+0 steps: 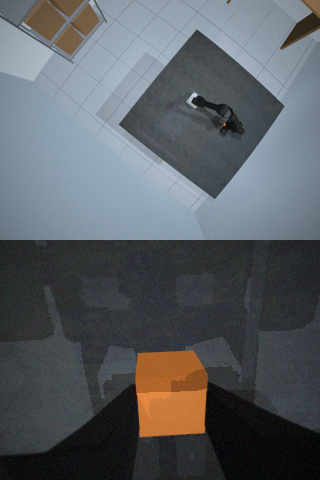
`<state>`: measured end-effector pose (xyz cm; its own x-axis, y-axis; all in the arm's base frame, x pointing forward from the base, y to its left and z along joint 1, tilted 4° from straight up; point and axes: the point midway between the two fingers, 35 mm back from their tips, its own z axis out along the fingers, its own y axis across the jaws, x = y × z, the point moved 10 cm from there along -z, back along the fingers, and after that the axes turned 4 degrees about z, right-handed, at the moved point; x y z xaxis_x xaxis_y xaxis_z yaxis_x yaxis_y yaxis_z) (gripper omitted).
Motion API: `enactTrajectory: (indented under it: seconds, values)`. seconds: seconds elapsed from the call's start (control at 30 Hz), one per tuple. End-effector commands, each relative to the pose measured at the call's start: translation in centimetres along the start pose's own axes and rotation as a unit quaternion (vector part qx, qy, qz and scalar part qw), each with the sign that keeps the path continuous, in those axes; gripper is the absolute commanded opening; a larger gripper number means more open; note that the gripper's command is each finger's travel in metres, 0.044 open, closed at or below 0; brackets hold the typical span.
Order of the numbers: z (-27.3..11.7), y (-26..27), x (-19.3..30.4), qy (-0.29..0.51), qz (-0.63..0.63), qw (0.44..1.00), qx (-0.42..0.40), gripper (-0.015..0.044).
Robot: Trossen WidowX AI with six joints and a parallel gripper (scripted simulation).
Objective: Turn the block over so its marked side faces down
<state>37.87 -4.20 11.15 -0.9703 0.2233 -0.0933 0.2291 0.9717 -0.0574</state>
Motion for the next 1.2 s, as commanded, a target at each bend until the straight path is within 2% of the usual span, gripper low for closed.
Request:
enactTrajectory:
  seconds: [0.0,0.9,1.17]
  values:
    - [-0.1,0.0,0.5,-0.031,-0.001,1.000,-0.002,0.0000]
    - [1.3,-0.4,5.1,-0.227,-0.001,0.974,-0.016,0.0000]
    - [1.5,-0.4,5.2,-0.237,-0.001,0.971,-0.016,0.0000]
